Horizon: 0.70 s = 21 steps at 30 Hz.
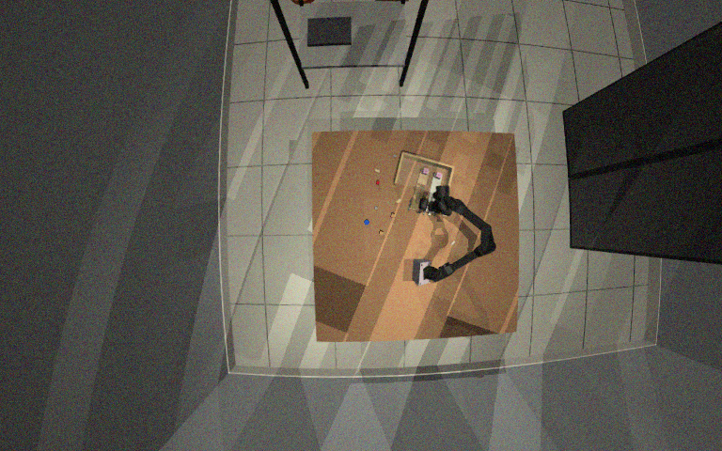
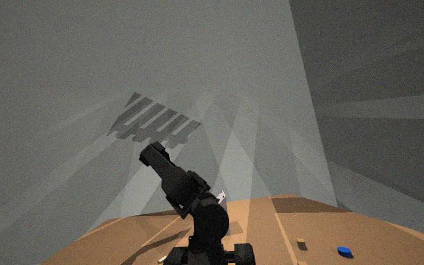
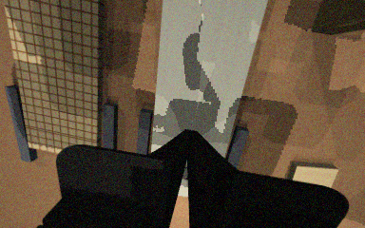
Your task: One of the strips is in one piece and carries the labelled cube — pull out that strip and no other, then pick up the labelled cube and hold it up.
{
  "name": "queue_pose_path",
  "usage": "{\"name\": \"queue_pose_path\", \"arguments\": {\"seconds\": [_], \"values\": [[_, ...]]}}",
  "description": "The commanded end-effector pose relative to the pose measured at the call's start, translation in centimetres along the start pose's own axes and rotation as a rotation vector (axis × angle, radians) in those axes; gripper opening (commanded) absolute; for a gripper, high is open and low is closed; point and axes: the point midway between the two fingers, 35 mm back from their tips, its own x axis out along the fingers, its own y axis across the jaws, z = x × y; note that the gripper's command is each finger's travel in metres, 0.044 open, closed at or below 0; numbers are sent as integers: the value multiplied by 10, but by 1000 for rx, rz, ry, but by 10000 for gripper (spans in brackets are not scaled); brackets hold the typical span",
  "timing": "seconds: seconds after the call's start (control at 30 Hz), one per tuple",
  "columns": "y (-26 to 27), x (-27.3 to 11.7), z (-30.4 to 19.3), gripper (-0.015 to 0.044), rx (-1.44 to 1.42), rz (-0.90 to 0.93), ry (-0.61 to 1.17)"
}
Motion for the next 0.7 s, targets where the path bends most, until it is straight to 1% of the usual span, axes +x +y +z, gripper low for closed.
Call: {"name": "queue_pose_path", "arguments": {"seconds": [0.0, 0.67], "values": [[1, 3, -11, 0, -10, -6, 14], [2, 4, -42, 0, -12, -6, 15]]}}
